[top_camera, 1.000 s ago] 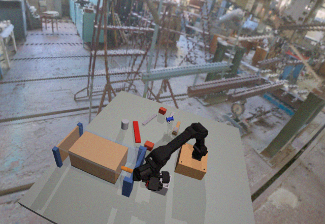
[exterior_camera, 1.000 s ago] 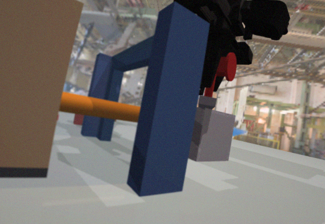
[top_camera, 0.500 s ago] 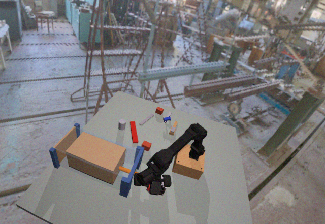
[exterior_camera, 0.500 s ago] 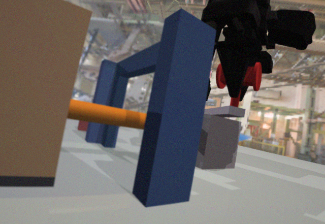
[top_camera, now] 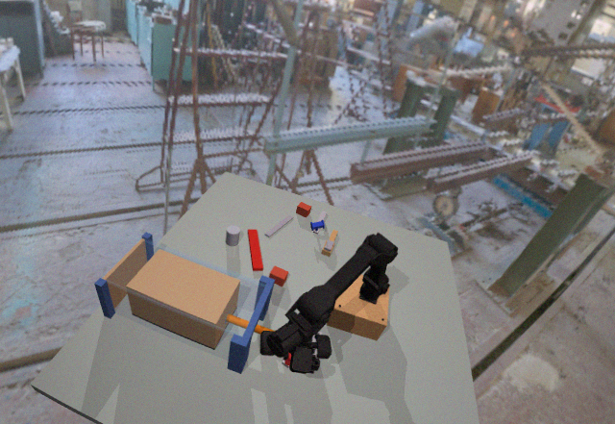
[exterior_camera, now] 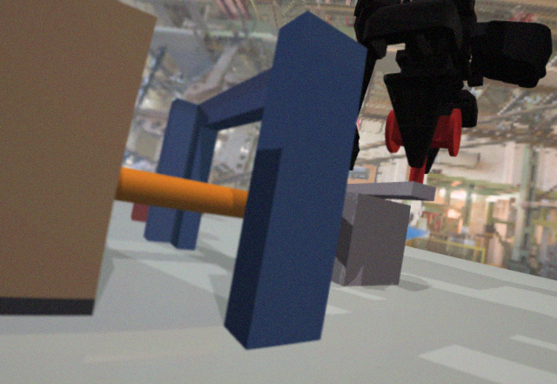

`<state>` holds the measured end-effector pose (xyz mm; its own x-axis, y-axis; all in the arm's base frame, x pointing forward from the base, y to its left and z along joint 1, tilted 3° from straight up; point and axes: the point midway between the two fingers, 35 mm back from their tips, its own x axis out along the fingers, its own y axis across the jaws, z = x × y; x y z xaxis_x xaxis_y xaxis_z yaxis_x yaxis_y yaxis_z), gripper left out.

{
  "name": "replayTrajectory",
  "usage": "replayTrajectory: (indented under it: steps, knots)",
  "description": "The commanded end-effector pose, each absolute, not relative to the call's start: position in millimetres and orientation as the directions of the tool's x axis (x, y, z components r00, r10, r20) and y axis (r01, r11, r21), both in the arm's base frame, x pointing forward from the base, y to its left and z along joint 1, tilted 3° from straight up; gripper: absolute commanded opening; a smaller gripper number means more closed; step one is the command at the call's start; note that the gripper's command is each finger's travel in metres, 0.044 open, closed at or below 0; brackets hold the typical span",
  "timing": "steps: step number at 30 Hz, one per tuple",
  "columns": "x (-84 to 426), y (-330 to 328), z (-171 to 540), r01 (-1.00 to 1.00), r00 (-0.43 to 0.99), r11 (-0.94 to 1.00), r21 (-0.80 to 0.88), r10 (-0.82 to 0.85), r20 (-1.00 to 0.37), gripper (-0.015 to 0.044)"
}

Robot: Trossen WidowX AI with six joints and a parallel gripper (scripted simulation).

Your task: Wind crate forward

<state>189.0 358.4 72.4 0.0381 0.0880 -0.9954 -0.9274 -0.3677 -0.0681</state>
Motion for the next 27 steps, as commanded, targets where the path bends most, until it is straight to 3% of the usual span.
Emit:
replayTrajectory:
  steps: [1,27]
  knots:
    - [160,361,72,-0.916,-0.011,-0.401,-0.024,0.087,-0.996,0.0000]
    - [121,350,71,-0.916,-0.015,-0.401,-0.021,0.086,-0.996,0.0000]
